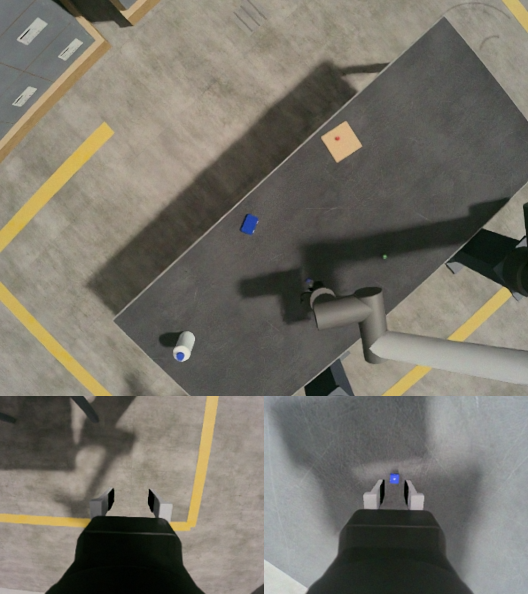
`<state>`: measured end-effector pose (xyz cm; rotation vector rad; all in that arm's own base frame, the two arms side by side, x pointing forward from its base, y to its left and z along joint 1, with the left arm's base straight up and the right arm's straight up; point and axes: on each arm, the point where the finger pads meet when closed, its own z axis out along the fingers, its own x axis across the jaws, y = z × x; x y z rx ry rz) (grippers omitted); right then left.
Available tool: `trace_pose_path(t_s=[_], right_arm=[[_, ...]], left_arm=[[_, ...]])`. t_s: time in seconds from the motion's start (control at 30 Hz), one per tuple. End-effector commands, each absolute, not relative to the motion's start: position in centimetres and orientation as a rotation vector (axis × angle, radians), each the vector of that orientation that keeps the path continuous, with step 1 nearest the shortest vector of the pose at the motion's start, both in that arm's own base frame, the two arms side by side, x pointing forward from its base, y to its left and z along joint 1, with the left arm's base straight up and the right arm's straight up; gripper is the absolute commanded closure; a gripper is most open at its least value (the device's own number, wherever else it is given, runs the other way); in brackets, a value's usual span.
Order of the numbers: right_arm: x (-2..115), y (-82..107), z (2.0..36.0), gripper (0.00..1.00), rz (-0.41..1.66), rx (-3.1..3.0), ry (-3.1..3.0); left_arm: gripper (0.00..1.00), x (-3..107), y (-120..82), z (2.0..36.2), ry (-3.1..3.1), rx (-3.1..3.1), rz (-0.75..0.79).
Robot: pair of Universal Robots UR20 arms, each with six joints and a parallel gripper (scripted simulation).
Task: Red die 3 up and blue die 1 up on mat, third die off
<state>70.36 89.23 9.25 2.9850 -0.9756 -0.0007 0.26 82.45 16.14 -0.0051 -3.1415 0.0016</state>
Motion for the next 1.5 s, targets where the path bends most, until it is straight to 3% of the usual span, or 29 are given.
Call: trace_pose_path(t_s=[0.0, 0.67, 1.47], right_arm=[[70.4, 89.3, 9.4, 0.36, 0.0, 2.986, -0.976], [70.4, 89.3, 8.9, 0.36, 0.0, 2.986, -0.977], [70.4, 89.3, 5.8, 0.36, 0.0, 2.986, -0.977]], left_arm=[[0.0, 0.3, 82.5, 16.2, -3.142, -0.005, 0.0], [0.0, 0.3, 82.5, 16.2, -3.142, -0.005, 0.0], [0.0, 0.3, 82.5, 16.2, -3.142, -0.005, 0.0]])
